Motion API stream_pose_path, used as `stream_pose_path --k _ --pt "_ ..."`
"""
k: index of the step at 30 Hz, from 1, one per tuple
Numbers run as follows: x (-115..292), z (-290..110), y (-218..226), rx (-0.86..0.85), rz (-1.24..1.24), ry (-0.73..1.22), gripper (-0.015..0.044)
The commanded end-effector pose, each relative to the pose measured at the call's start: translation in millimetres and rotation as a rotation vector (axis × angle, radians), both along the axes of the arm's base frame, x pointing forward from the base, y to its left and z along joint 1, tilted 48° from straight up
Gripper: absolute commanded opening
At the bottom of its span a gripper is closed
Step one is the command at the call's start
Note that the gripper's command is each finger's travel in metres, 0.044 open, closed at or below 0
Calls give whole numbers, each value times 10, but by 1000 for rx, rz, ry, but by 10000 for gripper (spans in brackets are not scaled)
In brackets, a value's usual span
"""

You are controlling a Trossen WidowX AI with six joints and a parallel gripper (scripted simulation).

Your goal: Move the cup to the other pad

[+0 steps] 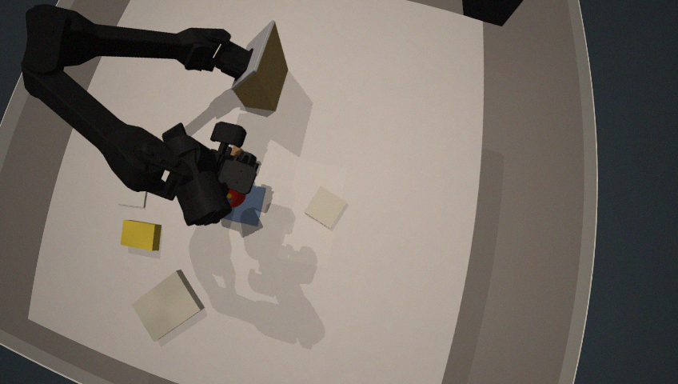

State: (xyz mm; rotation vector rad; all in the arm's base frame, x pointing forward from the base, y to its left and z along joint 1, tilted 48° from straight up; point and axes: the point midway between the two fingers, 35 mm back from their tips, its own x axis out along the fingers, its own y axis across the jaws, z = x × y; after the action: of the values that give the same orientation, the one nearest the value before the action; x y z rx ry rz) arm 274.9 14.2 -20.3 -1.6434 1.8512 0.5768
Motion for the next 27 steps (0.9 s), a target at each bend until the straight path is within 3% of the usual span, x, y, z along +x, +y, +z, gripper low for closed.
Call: stream_pose_path --k 1,27 --pt "0 -1 -1 0 0 0 0" --pt "-90 166 -144 2 -1 -3 0"
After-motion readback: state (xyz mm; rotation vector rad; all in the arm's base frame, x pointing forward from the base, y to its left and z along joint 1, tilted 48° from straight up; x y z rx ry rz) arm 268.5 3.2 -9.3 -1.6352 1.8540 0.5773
